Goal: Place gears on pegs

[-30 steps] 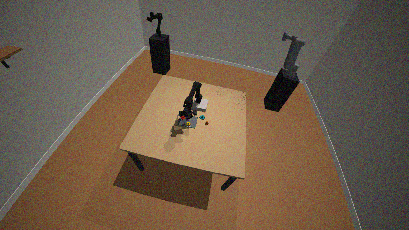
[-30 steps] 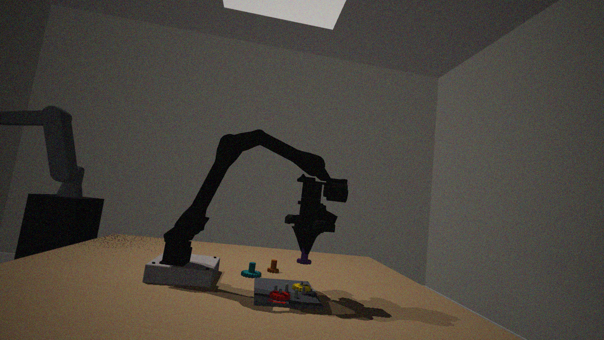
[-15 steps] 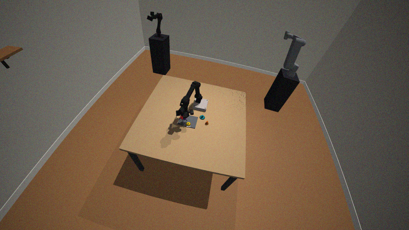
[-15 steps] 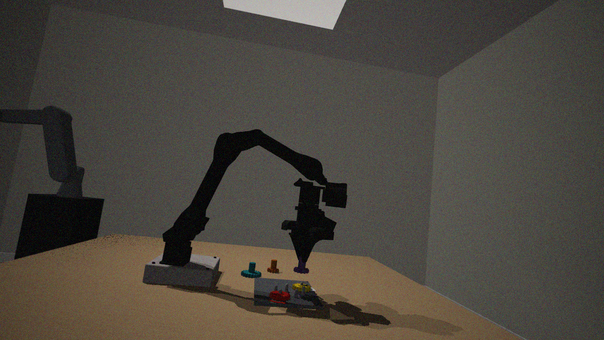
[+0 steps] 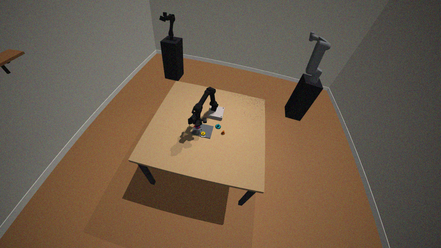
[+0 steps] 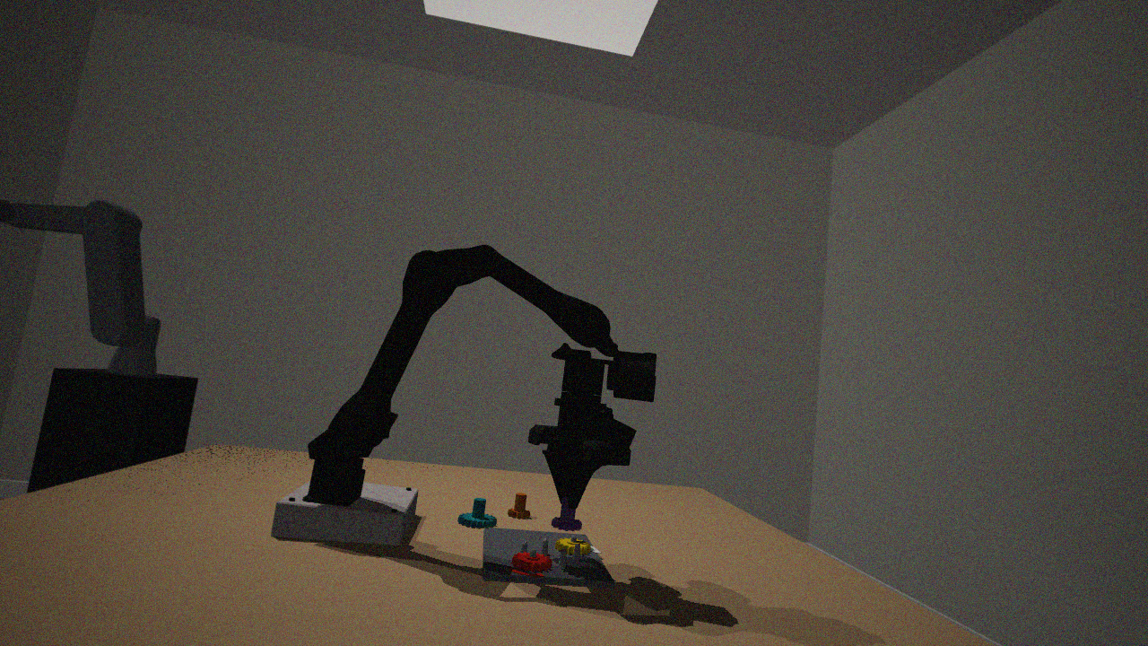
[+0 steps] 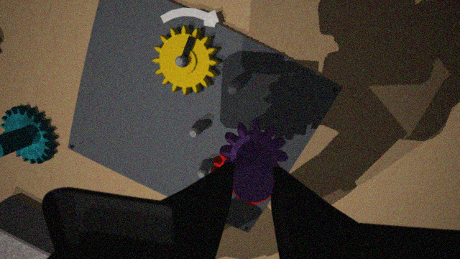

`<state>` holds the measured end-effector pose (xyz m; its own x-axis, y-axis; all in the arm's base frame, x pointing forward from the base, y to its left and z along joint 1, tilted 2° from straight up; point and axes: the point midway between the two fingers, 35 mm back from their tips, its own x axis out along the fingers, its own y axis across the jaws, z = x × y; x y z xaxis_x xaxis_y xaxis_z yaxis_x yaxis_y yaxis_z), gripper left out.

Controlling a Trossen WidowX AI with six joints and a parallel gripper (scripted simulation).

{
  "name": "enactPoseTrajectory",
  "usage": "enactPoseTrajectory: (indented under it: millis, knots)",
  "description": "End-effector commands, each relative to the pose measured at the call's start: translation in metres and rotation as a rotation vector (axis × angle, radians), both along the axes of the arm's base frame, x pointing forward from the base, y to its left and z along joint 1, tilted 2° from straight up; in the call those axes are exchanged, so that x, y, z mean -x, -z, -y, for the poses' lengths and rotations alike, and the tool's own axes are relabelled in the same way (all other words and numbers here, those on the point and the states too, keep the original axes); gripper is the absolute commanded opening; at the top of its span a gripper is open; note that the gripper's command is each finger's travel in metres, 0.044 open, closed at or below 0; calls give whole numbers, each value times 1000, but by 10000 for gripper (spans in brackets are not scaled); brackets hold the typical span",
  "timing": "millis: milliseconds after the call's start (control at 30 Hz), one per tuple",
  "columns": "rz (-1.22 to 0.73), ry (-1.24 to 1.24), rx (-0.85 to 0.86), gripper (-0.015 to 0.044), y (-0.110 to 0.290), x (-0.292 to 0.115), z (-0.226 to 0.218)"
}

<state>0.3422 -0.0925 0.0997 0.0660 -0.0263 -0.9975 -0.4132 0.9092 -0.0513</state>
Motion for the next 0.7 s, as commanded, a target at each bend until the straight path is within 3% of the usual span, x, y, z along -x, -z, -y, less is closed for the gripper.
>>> enactPoseTrajectory:
  millis: [0,667]
  knots:
    - [2,-4,-4,0,0,0,0]
    - [0,-69,0,0,4,-1,0]
